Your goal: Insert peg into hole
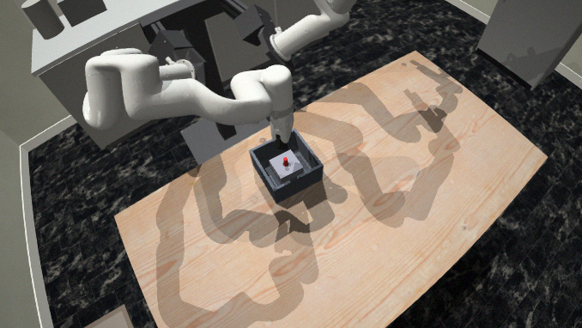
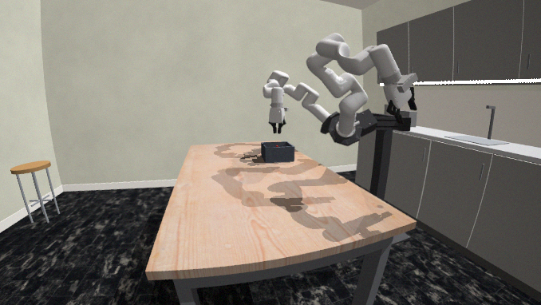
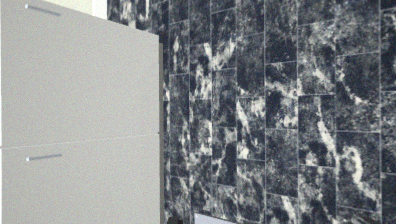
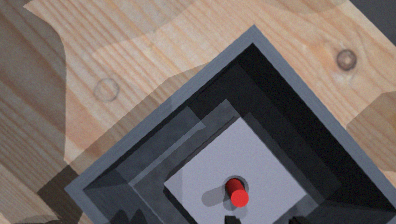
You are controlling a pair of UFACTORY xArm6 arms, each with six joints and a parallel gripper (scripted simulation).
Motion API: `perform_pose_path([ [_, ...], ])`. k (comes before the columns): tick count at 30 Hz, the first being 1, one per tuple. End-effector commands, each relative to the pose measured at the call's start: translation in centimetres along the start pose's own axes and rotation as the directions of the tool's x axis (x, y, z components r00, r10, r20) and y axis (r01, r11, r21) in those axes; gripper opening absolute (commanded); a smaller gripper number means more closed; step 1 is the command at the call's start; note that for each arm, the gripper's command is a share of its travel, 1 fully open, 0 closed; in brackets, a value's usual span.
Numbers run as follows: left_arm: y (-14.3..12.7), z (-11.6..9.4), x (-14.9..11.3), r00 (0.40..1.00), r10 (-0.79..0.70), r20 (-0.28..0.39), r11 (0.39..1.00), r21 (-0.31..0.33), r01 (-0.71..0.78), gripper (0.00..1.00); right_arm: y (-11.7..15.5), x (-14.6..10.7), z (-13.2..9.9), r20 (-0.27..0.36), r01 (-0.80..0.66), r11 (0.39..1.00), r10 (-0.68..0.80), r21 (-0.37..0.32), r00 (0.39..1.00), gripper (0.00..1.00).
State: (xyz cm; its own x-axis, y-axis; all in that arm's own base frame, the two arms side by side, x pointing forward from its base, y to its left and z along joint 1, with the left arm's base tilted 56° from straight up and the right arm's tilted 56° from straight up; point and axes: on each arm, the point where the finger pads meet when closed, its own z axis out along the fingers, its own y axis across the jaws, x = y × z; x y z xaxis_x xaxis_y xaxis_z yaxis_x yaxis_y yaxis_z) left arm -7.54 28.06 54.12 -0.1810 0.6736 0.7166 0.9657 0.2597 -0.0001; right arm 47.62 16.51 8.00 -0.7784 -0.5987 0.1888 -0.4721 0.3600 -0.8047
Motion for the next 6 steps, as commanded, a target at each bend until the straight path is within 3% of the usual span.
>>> perform_pose_path([
  [1,-0.01,-0.16,0.09,1.000,0.000,-0.004,1.000,0.000,0.000,1.00,-0.04,-0.10,-0.15,0.003,-0.001,1.000,0.001,0.000,1.000,0.29],
  [6,-0.01,-0.16,0.09,1.000,0.000,-0.004,1.000,0.000,0.000,1.00,-0.04,-0.10,-0.15,0.003,-0.001,1.000,0.001,0.000,1.000,0.29],
])
